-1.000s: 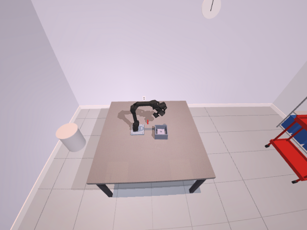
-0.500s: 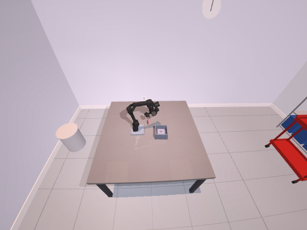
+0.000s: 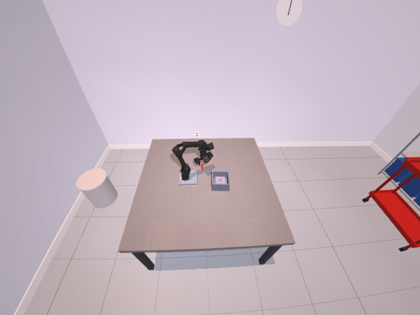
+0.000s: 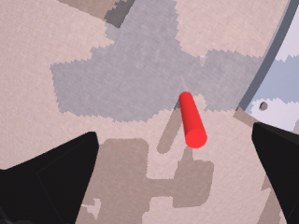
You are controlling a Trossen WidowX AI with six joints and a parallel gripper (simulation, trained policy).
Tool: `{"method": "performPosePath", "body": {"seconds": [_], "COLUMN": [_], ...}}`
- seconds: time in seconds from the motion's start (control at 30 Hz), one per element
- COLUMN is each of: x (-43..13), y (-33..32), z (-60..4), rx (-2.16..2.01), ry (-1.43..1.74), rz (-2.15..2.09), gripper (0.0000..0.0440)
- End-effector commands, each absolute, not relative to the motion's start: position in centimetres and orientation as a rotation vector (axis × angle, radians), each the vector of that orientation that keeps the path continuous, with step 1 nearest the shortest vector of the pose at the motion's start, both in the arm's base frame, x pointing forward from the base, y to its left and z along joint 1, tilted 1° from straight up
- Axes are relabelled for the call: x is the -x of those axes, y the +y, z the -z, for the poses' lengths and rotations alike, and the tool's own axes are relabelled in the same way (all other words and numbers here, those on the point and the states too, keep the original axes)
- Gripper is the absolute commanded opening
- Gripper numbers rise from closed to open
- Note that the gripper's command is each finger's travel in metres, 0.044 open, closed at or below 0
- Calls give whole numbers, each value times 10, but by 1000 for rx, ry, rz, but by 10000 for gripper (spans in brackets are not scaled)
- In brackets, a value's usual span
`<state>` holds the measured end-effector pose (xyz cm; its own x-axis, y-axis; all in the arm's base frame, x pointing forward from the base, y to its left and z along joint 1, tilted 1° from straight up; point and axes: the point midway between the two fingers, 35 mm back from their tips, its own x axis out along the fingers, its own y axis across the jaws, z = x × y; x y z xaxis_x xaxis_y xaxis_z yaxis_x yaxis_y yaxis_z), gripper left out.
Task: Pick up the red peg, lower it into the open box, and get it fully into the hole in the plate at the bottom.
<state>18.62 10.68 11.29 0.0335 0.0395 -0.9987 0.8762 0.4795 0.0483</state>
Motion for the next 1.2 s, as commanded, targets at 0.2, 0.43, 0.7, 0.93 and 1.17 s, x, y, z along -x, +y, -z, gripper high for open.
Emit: {"method": "performPosePath", "body": {"seconds": [0.2,0.43,0.7,0.93,1.17], "x": [-184,-182,-177,-176,-190], "y": [111,111,112,110,100], "z": [-65,-42,-38,-38,-61], "rx": [-860,-882,-894,-906,-849], "ry": [1352,1333,1377,1420,1341], "rz": [771,777,778,765,704], "gripper": [439,382,173,0,0]}}
